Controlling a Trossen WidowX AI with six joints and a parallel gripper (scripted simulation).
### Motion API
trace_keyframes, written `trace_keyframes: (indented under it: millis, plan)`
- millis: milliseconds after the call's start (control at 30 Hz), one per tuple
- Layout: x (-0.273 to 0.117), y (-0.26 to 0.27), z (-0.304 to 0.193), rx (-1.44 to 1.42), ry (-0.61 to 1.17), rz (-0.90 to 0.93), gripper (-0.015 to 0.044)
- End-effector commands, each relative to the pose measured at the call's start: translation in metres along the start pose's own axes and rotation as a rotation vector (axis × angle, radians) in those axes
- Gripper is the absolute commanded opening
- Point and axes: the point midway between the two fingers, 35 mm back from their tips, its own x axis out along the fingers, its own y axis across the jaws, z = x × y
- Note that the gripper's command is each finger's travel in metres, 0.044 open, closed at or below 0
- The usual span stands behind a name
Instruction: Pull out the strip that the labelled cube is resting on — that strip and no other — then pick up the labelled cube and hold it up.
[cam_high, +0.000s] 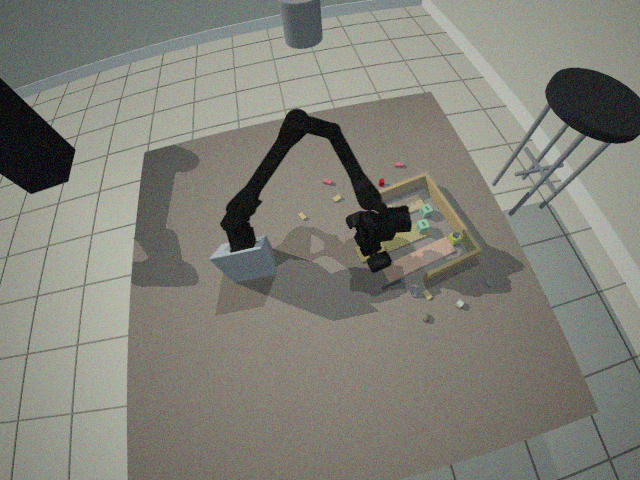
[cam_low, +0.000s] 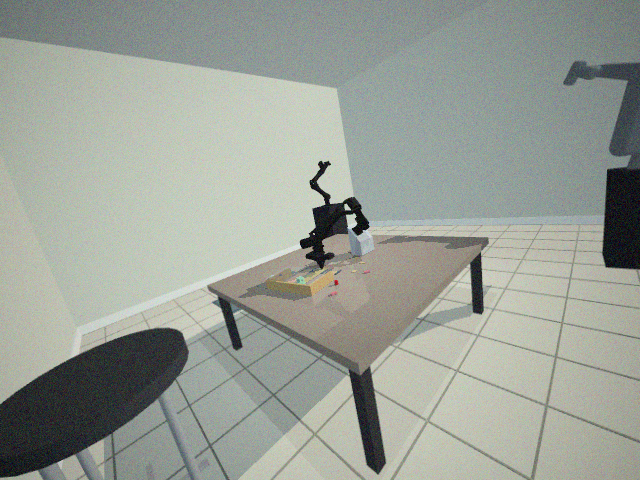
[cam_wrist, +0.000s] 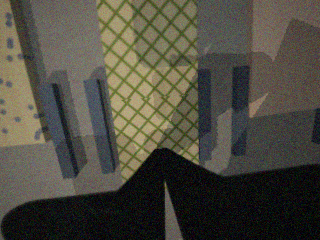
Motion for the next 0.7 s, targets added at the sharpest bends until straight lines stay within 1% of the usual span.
trace_keyframes:
  millis: [0,667]
  plan:
    - [0.005,0.000,-0.015,0.010,0.023,0.004,0.0000]
    - [0.005,0.000,-0.044,0.011,0.024,0.004,0.0000]
